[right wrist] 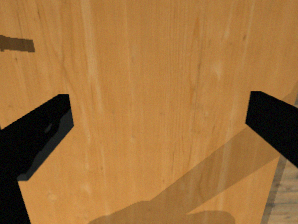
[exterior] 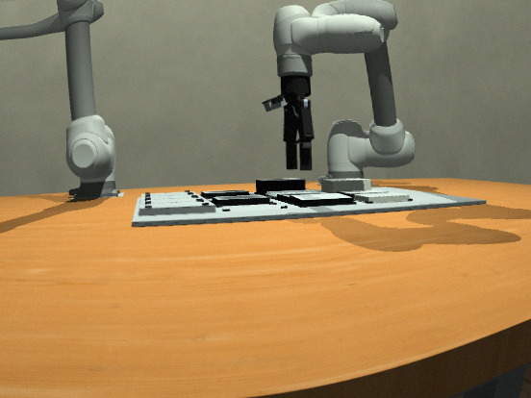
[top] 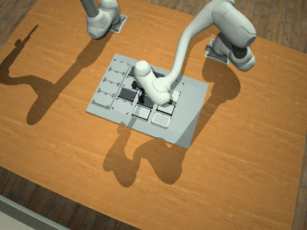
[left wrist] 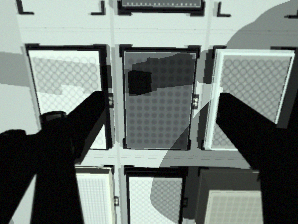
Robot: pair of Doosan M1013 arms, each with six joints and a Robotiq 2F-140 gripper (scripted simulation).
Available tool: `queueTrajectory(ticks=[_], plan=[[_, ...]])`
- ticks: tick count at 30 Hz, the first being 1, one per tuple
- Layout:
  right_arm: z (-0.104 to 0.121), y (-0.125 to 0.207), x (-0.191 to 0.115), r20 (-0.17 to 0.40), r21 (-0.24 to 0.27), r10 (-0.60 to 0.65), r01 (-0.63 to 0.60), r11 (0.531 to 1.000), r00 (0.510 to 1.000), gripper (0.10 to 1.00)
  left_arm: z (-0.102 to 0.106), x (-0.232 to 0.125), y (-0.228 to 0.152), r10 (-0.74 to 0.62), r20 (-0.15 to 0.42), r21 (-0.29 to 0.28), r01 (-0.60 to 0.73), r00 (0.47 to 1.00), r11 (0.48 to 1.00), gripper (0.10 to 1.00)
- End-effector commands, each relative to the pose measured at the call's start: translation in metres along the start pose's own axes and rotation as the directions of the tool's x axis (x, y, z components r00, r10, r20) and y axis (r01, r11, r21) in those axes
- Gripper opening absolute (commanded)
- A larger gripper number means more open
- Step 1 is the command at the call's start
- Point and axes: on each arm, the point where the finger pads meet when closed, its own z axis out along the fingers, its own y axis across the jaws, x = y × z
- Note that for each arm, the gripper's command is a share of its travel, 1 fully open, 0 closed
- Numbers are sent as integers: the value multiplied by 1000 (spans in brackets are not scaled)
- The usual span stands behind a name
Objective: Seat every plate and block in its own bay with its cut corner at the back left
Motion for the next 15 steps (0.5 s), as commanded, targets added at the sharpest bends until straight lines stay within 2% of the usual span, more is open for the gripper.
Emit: queueTrajectory(ticks=[1,15], plan=[[-1,0,0,-1,0,0,0,1000,1000,1000,-1,15,-1,0,-1,2,0,1000,1000,698],[-1,0,0,-1,0,0,0,1000,1000,1000,-1,63,-1,0,-1,2,0,1000,1000,698]])
